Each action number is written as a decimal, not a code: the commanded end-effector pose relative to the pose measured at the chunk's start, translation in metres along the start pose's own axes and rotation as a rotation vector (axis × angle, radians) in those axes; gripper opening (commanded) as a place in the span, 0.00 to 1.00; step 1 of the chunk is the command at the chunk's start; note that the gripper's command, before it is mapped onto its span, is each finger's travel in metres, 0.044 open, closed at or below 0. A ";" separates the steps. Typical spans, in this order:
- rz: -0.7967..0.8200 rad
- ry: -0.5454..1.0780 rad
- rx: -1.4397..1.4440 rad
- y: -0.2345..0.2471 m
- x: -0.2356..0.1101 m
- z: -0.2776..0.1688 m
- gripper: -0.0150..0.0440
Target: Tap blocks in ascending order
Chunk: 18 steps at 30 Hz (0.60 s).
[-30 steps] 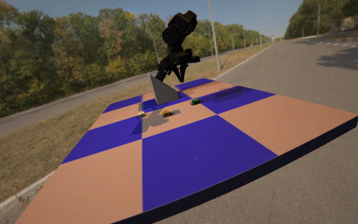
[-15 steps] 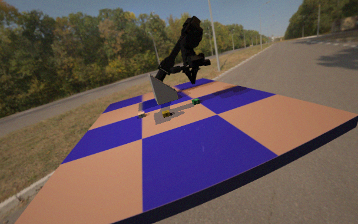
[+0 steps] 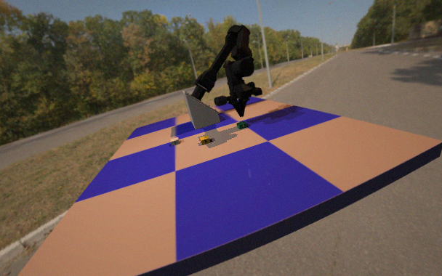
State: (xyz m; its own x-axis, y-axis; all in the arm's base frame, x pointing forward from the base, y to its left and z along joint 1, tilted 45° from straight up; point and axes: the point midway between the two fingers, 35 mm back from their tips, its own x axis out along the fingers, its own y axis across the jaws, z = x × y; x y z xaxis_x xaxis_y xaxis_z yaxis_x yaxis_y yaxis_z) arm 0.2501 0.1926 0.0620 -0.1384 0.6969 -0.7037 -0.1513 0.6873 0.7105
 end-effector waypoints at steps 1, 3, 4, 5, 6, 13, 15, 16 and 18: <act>0.002 0.005 0.009 -0.001 0.008 -0.002 0.29; 0.002 0.005 0.009 -0.001 0.011 -0.002 0.29; 0.002 0.005 0.009 -0.001 0.013 -0.002 0.29; 0.003 0.005 0.009 -0.001 0.015 -0.002 0.29; 0.003 0.005 0.009 -0.001 0.016 -0.002 0.29; 0.004 0.005 0.009 -0.001 0.027 -0.003 0.29; 0.004 0.005 0.009 -0.001 0.028 -0.003 0.29; 0.004 0.005 0.009 -0.001 0.028 -0.003 0.29; 0.004 0.005 0.009 -0.001 0.028 -0.003 0.29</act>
State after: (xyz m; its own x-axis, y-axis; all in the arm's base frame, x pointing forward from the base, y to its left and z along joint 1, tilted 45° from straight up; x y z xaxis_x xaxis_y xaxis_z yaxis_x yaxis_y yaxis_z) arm 0.2451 0.2105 0.0451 -0.1427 0.7020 -0.6978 -0.1475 0.6820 0.7163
